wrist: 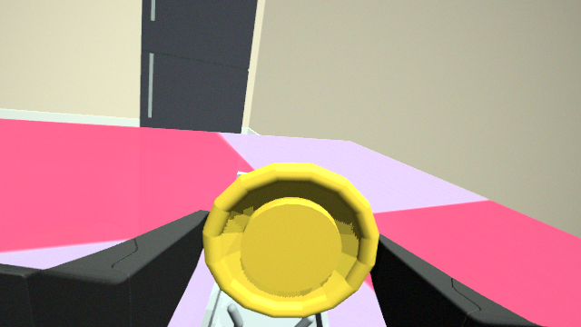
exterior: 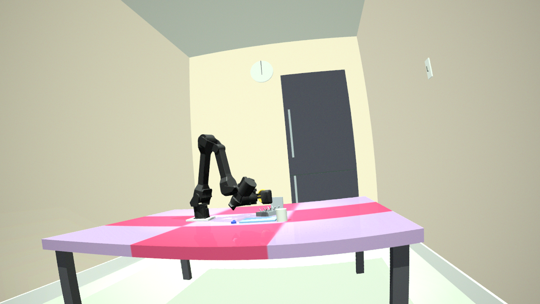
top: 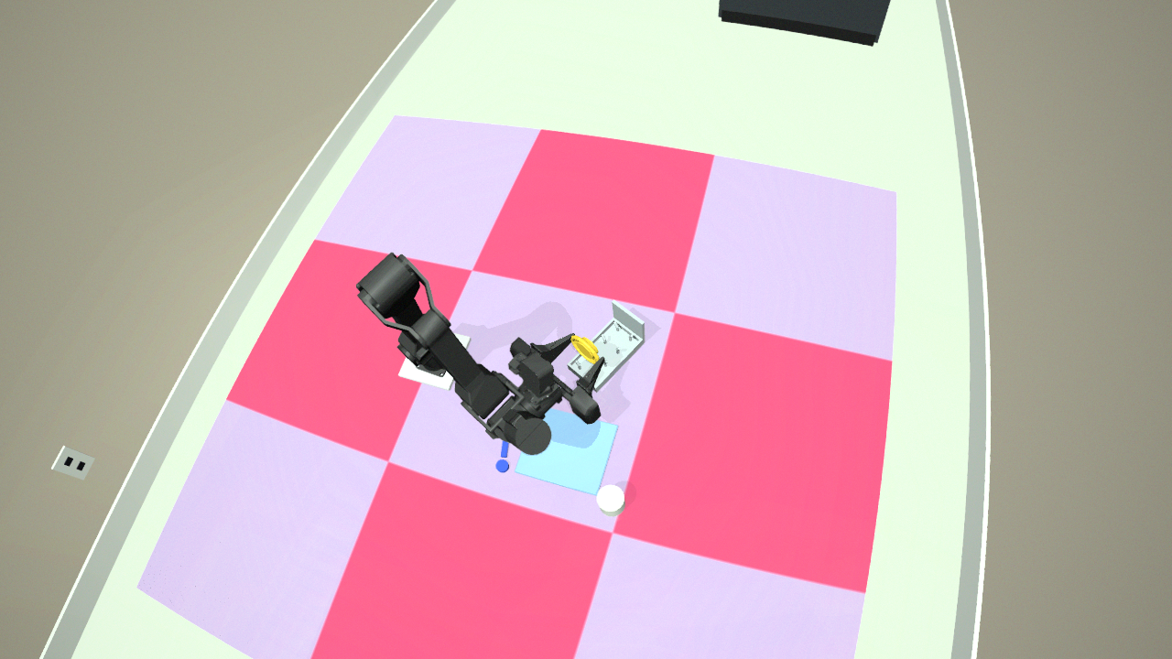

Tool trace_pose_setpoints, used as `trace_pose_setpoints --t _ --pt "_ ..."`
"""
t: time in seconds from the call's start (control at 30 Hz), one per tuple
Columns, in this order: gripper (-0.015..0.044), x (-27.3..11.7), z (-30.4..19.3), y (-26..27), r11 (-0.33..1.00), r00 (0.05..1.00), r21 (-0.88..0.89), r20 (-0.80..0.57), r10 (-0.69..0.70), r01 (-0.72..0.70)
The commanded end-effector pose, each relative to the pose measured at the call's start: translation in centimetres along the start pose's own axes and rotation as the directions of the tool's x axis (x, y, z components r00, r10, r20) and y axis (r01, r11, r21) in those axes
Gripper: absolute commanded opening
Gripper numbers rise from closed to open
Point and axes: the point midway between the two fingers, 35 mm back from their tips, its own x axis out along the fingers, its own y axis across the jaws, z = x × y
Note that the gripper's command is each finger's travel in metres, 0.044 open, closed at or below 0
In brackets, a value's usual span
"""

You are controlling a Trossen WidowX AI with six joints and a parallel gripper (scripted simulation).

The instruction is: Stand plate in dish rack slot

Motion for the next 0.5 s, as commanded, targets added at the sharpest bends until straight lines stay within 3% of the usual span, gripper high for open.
trace_pose_setpoints --t 0.0,0.47 --pt "0.0 0.1 -0.5 0.1 1.0 1.0 0.012 0.0 0.002 -0.002" --pt "0.0 0.6 -2.2 -0.1 1.0 1.0 0.013 -0.002 0.001 -0.001"
